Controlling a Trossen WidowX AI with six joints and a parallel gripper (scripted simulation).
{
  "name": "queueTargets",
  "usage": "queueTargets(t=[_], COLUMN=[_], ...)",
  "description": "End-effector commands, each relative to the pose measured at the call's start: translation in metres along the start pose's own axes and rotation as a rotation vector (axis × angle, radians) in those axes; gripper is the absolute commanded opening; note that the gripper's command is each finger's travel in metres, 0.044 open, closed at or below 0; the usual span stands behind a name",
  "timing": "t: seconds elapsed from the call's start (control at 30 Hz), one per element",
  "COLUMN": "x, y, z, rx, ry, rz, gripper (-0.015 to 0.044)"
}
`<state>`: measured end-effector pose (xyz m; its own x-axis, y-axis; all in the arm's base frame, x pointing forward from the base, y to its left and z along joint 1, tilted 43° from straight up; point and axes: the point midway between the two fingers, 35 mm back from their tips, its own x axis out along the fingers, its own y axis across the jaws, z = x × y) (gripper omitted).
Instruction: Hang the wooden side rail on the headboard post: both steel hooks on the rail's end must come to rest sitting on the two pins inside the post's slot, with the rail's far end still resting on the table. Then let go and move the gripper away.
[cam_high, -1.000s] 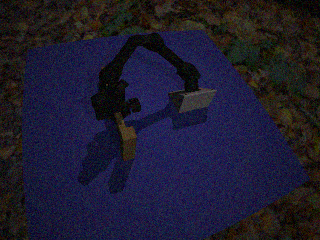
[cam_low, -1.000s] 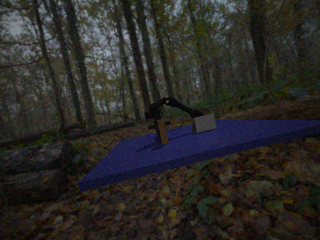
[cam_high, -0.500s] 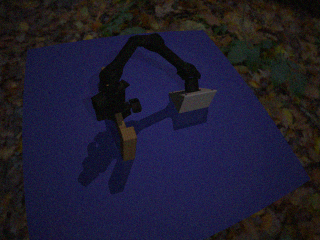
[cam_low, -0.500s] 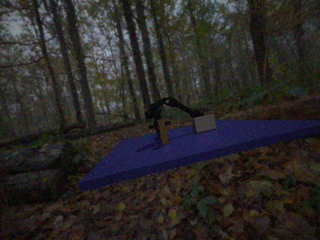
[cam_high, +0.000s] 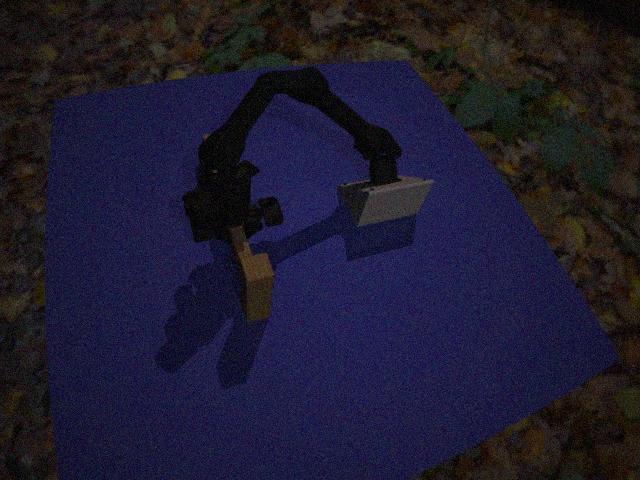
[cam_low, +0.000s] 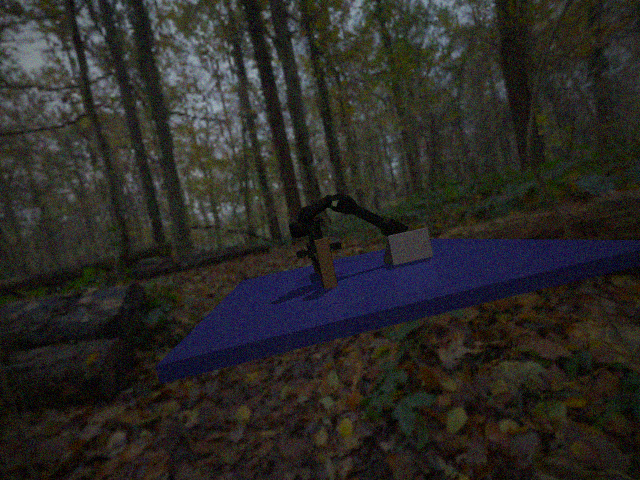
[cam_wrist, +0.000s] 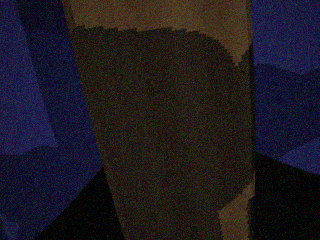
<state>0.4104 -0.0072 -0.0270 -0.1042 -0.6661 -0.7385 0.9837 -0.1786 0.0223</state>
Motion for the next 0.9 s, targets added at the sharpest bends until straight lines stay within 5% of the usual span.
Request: queueTargets(t=[0.0,0.87], x=[-0.0043,-0.0042], y=[-0.0006,-0.0006], z=[-0.0039,-0.0067], rx=[-0.004,-0.004], ry=[0.004,0.004], rz=[0.008,0.008], gripper=[0.0,0.0])
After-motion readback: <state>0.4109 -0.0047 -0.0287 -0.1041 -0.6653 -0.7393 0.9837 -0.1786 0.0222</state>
